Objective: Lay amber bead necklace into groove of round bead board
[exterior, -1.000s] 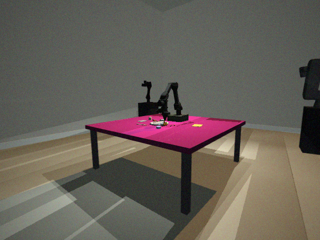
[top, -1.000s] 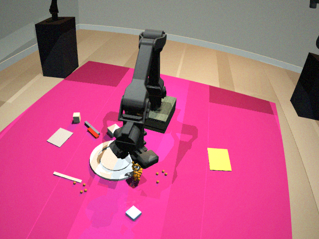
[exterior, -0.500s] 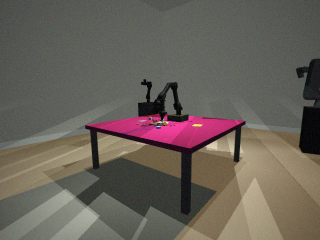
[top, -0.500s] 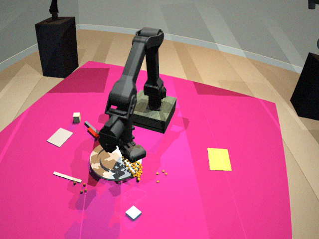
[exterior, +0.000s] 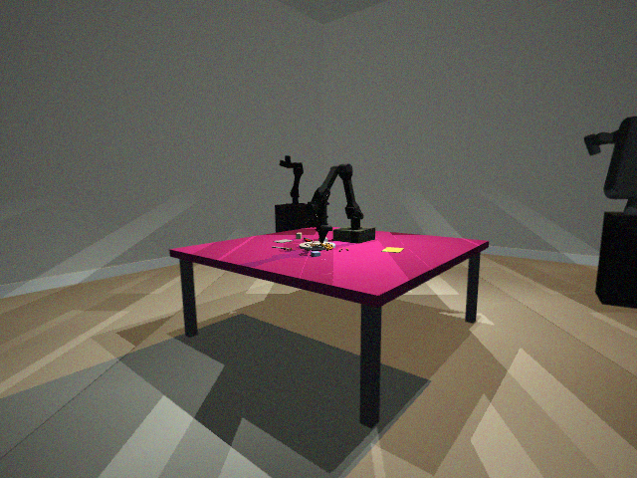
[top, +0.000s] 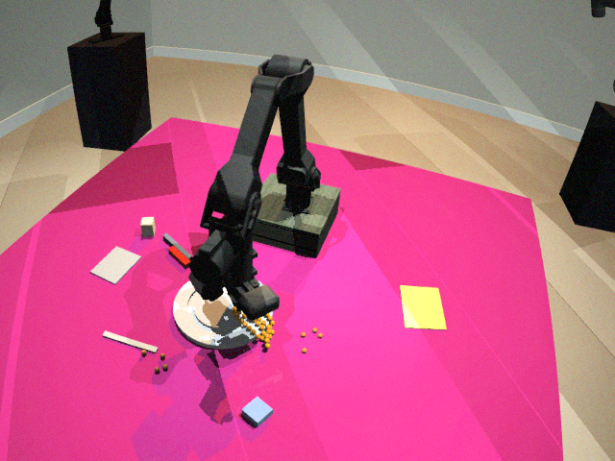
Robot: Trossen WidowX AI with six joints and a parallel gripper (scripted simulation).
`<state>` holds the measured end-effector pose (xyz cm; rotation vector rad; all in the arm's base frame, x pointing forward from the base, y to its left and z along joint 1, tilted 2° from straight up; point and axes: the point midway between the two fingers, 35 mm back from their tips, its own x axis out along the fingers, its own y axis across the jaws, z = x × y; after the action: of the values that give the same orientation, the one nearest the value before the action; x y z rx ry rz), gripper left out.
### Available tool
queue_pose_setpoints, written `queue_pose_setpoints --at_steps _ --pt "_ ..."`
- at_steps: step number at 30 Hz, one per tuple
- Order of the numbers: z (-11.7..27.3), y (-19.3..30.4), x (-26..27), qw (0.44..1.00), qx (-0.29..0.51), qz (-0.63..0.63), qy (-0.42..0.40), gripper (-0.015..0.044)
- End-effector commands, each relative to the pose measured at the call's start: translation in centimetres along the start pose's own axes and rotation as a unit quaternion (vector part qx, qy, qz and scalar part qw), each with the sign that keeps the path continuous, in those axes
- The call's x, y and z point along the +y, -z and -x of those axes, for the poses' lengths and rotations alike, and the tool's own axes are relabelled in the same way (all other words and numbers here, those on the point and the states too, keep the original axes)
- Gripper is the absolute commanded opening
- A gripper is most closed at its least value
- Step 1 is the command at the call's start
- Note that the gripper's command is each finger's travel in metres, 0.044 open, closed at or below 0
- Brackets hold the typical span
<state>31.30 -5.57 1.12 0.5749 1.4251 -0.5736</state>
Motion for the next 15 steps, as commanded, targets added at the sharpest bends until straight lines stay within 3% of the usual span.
queue_pose_setpoints --at_steps 1,7,15 --pt "-0.7 0.07 0.02 1.0 0.001 0.003 -0.002 0.0" --pt "-1.1 0.09 0.01 1.0 0.001 0.003 -0.002 0.0" --pt "-0.76 -0.04 0.07 1.0 -0.001 0.0 -0.002 0.021"
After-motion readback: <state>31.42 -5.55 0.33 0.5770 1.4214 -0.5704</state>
